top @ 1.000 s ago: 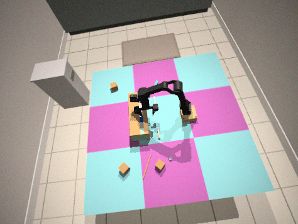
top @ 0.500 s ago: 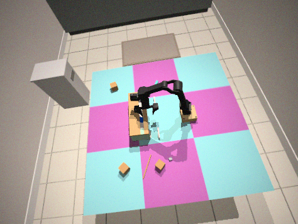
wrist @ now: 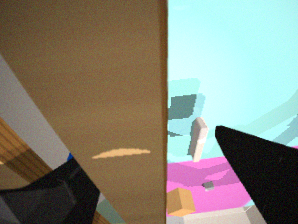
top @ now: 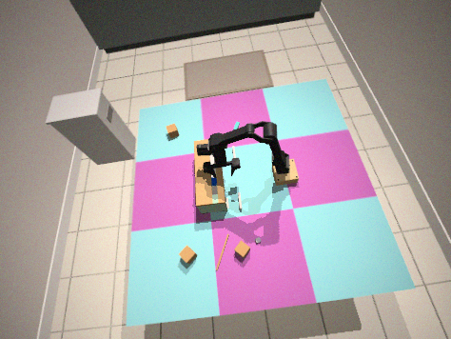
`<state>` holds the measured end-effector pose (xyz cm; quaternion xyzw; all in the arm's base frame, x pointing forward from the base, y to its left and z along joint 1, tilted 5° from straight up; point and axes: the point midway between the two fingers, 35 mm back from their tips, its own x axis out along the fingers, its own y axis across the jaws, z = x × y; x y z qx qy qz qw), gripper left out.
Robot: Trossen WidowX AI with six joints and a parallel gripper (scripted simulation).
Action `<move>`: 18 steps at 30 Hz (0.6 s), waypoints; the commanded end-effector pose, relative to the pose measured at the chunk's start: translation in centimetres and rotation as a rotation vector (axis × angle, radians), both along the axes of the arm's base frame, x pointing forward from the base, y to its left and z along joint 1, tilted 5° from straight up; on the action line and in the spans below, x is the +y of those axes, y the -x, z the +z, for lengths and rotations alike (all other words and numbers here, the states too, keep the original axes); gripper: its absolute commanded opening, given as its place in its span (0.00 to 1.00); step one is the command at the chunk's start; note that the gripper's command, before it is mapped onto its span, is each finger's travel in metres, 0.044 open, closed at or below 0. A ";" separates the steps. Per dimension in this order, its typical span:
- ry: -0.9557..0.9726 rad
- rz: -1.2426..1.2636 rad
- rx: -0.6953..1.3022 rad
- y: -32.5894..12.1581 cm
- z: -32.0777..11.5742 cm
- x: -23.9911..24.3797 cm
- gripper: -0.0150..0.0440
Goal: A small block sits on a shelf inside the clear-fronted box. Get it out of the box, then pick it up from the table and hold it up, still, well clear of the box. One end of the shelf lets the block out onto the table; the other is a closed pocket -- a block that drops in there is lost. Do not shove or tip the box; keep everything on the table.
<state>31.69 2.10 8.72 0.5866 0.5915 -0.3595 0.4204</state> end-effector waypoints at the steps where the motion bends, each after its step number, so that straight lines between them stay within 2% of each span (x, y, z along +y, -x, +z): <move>1: -0.004 -0.004 0.000 0.0 0.0 0.5 0.93; 18: -0.004 -0.004 0.000 -0.1 0.0 -0.2 0.93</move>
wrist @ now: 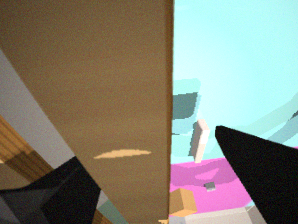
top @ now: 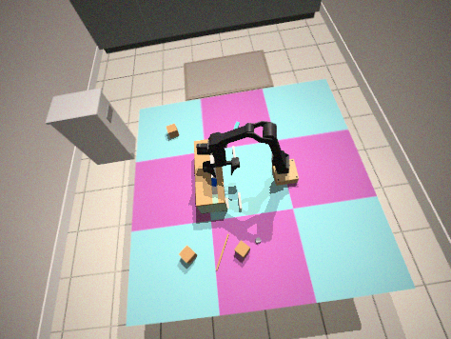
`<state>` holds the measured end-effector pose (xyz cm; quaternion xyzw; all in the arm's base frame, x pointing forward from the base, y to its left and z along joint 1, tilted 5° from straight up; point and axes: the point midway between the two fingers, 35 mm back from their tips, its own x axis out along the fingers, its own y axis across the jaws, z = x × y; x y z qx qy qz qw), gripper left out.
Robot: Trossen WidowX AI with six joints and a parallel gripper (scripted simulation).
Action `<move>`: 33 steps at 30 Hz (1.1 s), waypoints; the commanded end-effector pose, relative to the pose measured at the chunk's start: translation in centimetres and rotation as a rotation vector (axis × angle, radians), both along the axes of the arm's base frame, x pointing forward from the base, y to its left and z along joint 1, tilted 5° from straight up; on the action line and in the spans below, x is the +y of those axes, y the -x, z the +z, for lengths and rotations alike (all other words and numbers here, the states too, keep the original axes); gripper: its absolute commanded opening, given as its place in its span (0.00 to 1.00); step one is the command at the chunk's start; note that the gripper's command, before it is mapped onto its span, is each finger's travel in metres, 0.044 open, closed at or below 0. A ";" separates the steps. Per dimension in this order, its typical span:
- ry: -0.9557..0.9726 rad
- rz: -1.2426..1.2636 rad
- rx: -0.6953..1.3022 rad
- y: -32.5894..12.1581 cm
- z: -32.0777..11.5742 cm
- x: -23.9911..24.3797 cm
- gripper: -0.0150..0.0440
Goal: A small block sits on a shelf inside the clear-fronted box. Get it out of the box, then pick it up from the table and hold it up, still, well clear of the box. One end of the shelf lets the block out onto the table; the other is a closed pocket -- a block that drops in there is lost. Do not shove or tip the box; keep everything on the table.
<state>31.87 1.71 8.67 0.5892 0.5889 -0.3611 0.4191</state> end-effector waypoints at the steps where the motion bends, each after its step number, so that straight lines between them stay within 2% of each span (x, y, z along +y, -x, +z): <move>1: -0.004 0.004 0.001 0.1 0.0 0.3 0.93; 23: -0.006 0.004 0.001 0.2 0.2 2.5 0.93; 33: -0.005 0.004 0.001 0.1 0.1 1.5 0.93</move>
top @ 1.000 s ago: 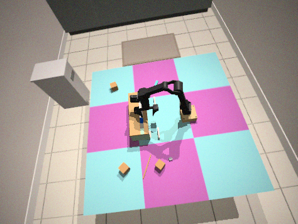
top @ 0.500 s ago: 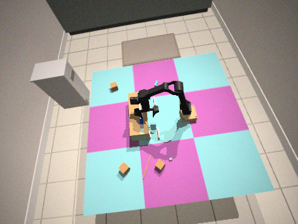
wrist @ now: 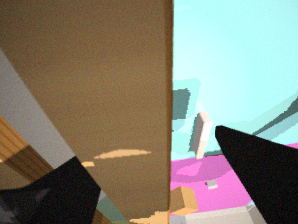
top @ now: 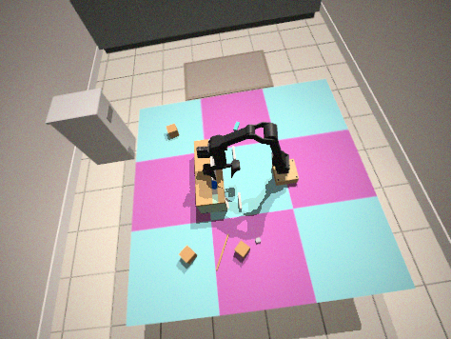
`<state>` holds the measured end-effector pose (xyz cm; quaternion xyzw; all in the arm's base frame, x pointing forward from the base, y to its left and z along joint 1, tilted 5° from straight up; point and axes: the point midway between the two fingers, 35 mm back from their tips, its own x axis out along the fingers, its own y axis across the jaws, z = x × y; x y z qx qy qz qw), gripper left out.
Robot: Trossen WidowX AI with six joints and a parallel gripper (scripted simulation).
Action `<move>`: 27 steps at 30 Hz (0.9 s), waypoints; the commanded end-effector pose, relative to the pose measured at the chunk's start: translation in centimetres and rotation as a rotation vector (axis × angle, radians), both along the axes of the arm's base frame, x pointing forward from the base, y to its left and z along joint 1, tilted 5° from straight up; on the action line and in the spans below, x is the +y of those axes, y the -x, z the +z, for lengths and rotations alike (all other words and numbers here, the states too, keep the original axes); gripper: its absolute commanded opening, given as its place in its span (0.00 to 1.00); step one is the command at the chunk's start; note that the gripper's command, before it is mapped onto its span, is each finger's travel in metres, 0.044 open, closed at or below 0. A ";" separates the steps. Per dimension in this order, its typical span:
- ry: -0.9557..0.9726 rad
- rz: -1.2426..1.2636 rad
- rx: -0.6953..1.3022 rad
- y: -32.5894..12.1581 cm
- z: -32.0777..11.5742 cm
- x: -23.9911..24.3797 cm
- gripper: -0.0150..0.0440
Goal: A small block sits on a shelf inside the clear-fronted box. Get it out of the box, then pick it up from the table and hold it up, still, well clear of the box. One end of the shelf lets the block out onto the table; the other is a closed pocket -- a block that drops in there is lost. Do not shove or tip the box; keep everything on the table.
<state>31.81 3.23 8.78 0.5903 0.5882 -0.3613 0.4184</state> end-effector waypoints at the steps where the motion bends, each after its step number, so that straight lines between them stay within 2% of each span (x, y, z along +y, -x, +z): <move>1: -0.004 0.007 0.001 0.1 0.0 0.0 0.93; 27: -0.006 0.007 0.001 0.2 0.2 2.3 0.93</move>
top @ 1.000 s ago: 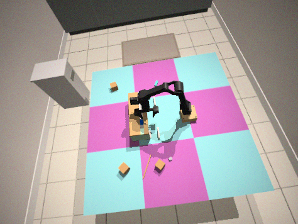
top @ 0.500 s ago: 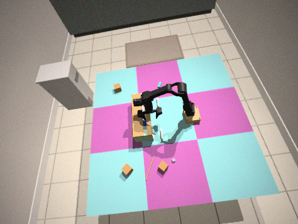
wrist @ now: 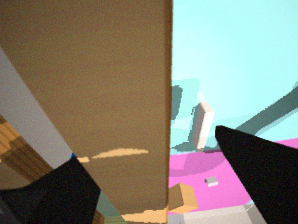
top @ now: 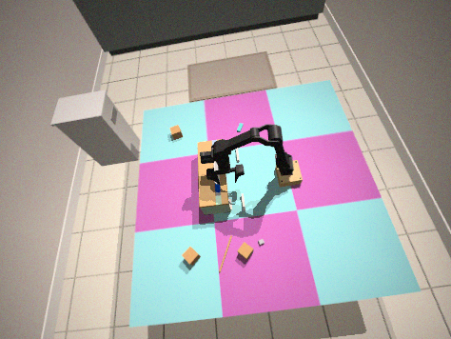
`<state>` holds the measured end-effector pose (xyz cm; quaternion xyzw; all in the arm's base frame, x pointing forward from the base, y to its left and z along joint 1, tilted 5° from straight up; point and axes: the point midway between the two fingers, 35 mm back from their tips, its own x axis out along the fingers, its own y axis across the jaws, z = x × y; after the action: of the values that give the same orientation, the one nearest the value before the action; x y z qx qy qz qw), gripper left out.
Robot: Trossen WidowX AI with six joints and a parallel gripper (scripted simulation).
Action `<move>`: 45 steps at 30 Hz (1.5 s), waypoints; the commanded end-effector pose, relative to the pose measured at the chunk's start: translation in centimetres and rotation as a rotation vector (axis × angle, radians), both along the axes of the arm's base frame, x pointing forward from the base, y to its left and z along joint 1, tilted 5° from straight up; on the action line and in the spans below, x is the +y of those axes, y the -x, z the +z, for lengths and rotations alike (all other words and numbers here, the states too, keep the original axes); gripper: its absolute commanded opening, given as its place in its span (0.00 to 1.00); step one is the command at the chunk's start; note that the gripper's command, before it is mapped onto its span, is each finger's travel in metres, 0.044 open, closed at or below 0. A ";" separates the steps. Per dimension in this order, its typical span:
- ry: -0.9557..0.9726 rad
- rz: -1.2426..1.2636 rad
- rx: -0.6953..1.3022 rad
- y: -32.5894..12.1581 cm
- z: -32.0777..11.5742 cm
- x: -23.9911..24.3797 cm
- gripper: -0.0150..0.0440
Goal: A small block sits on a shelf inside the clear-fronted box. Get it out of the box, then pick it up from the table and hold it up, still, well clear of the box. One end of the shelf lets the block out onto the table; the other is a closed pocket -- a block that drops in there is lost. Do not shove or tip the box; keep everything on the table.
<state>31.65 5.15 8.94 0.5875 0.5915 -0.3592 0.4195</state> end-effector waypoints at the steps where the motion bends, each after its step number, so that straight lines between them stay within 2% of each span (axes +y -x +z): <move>1: -0.005 -0.003 0.000 0.0 0.0 0.5 0.93; 45: -0.009 -0.003 0.000 0.2 0.4 4.8 0.93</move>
<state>31.44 9.61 9.29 0.5887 0.5931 -0.3565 0.4178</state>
